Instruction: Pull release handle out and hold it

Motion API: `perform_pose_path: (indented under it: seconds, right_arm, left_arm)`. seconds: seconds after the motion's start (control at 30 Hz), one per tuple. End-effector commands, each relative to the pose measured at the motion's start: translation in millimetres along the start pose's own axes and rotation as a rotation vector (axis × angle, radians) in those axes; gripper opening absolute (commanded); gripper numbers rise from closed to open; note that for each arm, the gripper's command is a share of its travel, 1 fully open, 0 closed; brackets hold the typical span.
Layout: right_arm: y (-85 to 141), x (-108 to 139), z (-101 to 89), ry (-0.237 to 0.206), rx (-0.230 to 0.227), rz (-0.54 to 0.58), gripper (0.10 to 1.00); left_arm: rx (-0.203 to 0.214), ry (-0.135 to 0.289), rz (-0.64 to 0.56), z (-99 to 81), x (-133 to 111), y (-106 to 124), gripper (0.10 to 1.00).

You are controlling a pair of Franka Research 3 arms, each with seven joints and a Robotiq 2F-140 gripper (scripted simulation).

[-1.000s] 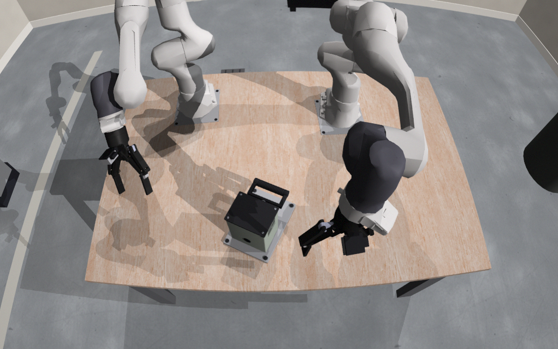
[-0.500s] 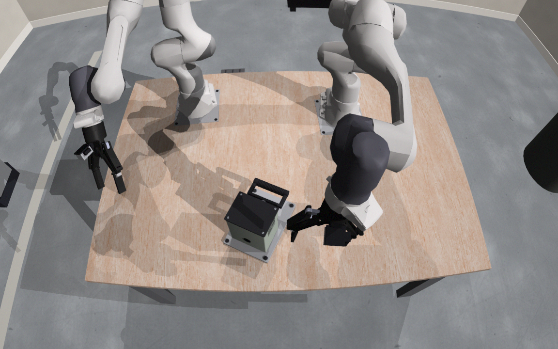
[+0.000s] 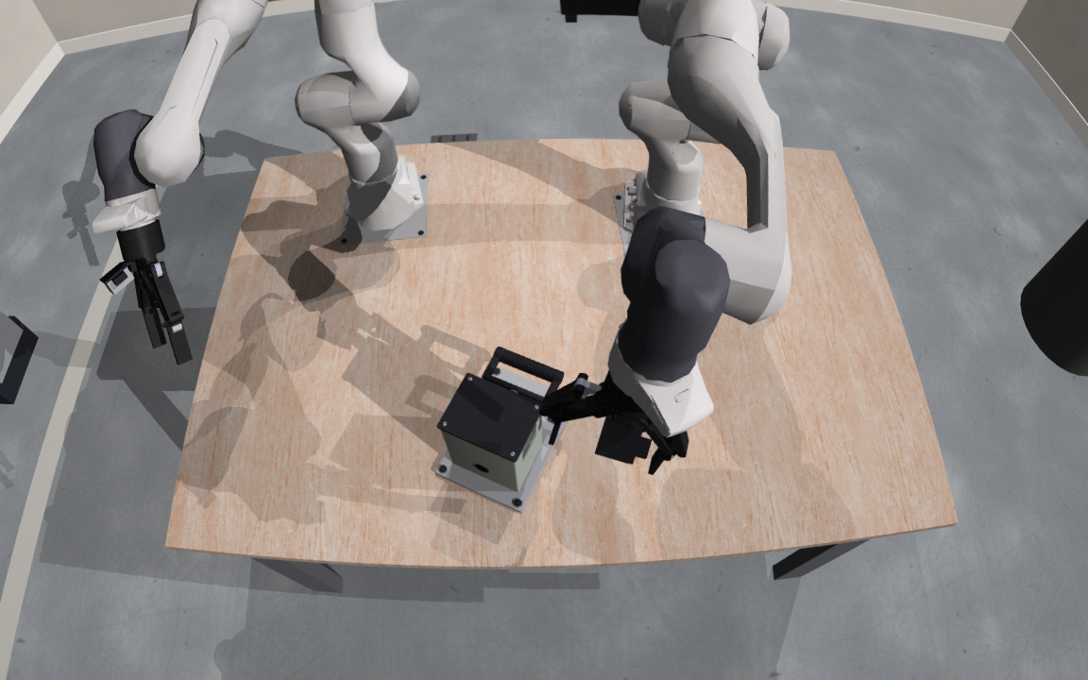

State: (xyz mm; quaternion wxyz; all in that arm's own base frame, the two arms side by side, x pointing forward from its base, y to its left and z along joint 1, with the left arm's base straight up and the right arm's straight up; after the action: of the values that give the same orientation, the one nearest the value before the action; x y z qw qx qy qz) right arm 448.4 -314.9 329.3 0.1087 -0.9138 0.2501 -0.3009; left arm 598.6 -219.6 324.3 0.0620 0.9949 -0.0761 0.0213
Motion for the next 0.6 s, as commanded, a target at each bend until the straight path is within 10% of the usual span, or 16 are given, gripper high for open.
perform_pose_path:
  seconds: [0.0, 0.57]
  right_arm:
    - [7, 3, -6.7, -0.045, -0.012, 0.121, 1.0]
    - [52, 22, -44.6, -0.054, -0.07, 0.254, 1.0]
  left_arm:
    - [-0.002, 0.006, 0.138, -1.1, -4, 5, 1.0]
    - [0.003, -0.012, 0.393, 2.5, -31, 34, 1.0]
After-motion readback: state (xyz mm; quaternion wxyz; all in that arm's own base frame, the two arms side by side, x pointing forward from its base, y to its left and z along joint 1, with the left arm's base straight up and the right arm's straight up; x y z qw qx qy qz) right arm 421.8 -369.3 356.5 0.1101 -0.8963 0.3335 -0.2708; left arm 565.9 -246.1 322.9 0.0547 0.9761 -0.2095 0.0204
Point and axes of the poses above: on each arm, the point where the finger pads meet when closed, its own z axis out along the fingers, its own y axis across the jaws, x = y × z, the point moved 9 cm from there along -z, back along the fingers, and after that the axes turned 12 degrees about -z, right-handed, at the moved point
